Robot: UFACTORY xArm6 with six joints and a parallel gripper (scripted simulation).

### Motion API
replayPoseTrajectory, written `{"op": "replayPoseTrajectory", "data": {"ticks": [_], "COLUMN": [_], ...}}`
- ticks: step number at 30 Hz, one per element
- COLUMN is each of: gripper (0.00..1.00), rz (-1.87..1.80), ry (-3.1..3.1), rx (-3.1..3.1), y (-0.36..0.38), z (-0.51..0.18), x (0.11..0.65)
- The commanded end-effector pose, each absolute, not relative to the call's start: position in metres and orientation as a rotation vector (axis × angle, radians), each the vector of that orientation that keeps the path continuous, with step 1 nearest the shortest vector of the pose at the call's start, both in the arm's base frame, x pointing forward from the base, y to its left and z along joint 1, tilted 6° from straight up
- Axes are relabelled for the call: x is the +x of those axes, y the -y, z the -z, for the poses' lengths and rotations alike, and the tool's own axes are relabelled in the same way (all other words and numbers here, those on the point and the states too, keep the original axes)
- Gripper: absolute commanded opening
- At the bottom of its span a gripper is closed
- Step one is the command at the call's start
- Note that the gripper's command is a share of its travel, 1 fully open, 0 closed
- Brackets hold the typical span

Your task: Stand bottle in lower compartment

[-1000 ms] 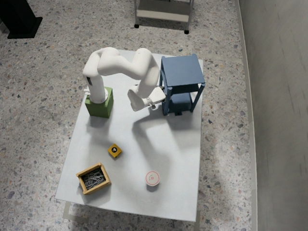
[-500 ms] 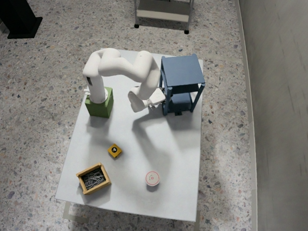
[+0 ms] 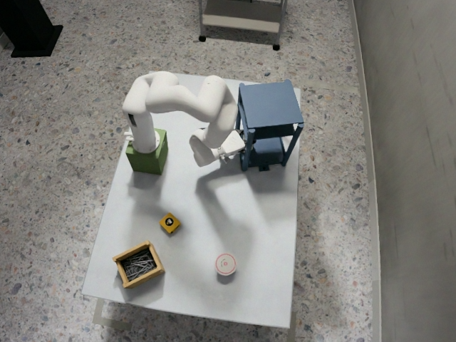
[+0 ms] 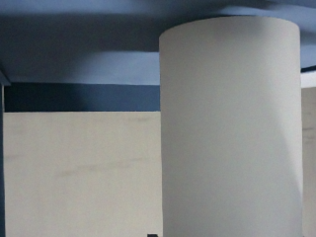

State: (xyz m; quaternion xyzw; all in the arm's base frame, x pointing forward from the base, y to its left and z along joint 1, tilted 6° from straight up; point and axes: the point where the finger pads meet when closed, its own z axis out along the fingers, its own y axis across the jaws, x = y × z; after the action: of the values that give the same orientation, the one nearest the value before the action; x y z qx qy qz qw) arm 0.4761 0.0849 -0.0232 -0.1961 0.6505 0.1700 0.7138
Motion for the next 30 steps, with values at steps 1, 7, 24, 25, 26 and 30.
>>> {"op": "replayPoseTrajectory", "data": {"ticks": [1,7,24,25,26,30], "gripper": [0.32,0.63,0.79,0.79,0.79,0.79], "rz": [-0.376,-0.376,-0.376,-0.376,-0.376,-0.376], "ry": [-1.439,-1.439,-1.439,-1.439,-1.439,-1.439], "rx": [-0.435,-0.435,-0.435,-0.435,-0.435,-0.435], "y": [-0.0849,-0.0849,-0.0847,-0.0846,-0.0845,-0.0838], "z": [0.0223,0.0223,0.0223,0.0223,0.0223,0.0224], "x": [0.4767,0.4767,0.4765,0.4763,0.476,0.4749]}}
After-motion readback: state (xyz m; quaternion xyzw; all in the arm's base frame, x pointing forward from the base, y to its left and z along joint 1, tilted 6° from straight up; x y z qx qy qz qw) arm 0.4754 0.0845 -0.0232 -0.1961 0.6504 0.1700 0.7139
